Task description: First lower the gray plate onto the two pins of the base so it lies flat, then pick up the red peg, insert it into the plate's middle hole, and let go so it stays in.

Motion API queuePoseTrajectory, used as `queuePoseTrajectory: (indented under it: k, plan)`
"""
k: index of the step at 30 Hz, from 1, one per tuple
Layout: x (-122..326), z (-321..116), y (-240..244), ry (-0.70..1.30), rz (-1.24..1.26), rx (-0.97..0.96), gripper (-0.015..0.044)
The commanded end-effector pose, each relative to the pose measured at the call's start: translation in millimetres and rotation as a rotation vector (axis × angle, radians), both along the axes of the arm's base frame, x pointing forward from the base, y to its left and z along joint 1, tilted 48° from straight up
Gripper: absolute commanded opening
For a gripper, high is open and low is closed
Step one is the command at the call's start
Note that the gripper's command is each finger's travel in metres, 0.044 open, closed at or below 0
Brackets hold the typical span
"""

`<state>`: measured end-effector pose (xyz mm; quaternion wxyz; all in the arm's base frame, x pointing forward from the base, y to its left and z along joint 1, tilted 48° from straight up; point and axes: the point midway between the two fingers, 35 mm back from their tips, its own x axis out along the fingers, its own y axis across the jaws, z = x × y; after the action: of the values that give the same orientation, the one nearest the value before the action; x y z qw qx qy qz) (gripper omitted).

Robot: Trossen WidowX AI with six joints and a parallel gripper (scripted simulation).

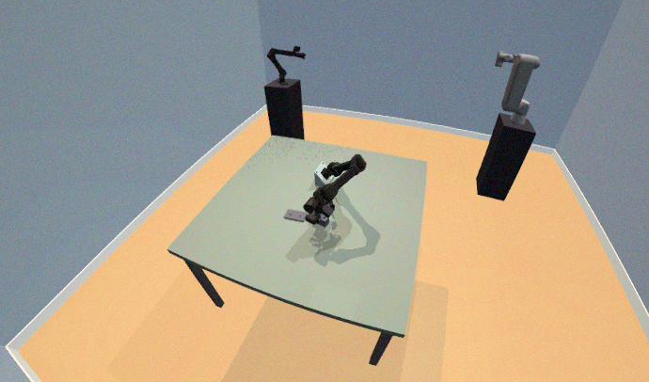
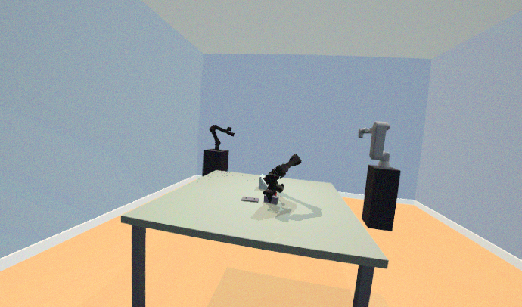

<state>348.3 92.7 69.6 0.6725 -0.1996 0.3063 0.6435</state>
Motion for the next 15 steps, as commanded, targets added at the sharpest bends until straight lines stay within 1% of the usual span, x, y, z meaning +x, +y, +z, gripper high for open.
queuePoseTrajectory:
  k: [1, 15]
  plan:
    - [-0.4, 0.3, 0.6, 0.002, -0.003, 0.005, 0.0105]
    - [-0.4, 0.3, 0.6, 0.002, -0.003, 0.005, 0.0012]
